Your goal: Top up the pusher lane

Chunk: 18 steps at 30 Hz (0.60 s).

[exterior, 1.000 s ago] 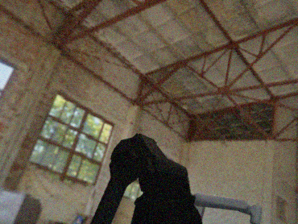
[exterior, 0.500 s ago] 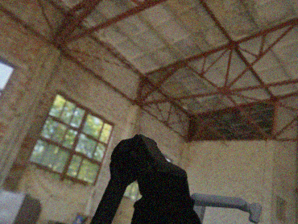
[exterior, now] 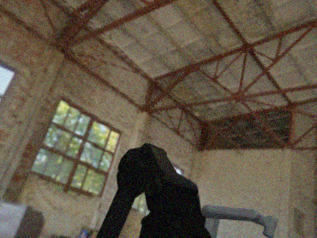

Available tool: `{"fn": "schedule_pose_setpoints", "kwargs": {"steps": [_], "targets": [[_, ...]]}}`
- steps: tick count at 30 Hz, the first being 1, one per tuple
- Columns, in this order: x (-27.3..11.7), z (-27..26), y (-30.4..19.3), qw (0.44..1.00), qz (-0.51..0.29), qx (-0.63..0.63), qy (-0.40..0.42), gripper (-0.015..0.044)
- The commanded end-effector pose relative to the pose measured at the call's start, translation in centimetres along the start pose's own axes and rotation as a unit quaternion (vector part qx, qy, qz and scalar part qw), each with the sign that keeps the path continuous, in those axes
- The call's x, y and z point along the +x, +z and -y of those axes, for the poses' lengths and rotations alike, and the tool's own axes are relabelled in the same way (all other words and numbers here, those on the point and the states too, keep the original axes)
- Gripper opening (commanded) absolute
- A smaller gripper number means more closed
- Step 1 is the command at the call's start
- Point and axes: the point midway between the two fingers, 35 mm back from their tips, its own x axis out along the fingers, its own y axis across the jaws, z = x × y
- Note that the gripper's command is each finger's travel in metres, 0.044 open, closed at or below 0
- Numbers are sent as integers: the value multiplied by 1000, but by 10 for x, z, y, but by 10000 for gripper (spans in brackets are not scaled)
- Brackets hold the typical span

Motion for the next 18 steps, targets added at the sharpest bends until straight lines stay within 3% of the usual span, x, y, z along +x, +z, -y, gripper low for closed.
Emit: {"fn": "schedule_pose_setpoints", "kwargs": {"steps": [1, 18], "targets": [[1, 1, 4, 1000, 8, 2, -2, 0], [6, 1, 2, 1000, 8, 2, -2, 0]]}}
